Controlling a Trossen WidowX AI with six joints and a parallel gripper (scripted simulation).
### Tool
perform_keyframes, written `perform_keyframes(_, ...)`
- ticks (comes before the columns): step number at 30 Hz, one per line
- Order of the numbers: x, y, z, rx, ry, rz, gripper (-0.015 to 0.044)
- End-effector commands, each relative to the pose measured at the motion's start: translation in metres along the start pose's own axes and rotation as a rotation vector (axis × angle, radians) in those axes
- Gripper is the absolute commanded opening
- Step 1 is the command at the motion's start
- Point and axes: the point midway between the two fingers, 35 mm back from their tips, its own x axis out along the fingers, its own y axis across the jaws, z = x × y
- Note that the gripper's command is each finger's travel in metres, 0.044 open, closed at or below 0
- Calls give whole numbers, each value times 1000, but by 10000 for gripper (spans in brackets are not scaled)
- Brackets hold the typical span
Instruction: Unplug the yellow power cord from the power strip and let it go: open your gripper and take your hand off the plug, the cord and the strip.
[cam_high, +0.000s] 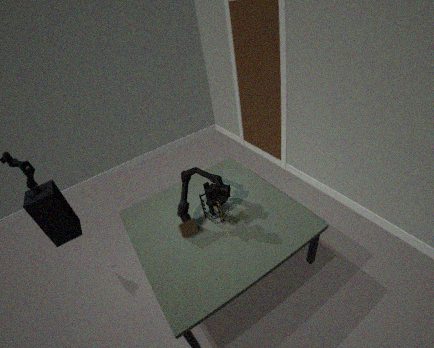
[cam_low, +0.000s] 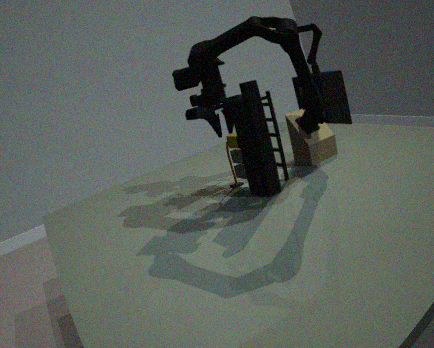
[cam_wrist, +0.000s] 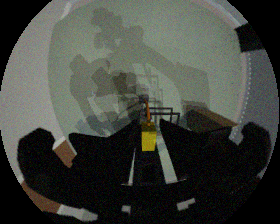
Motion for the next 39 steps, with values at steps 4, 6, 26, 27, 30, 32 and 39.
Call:
perform_keyframes(4,-1,-1,-14,3,2,3,160)
perform_keyframes(6,-1,-1,-17,3,2,3,160)
perform_keyframes(26,8,-2,-29,3,3,3,160)
perform_keyframes(27,9,-2,-29,3,3,3,160)
perform_keyframes(30,12,-2,-30,3,3,3,160)
perform_keyframes(32,12,-2,-30,3,3,3,160)
perform_keyframes(39,9,-1,-29,-1,2,0,35)
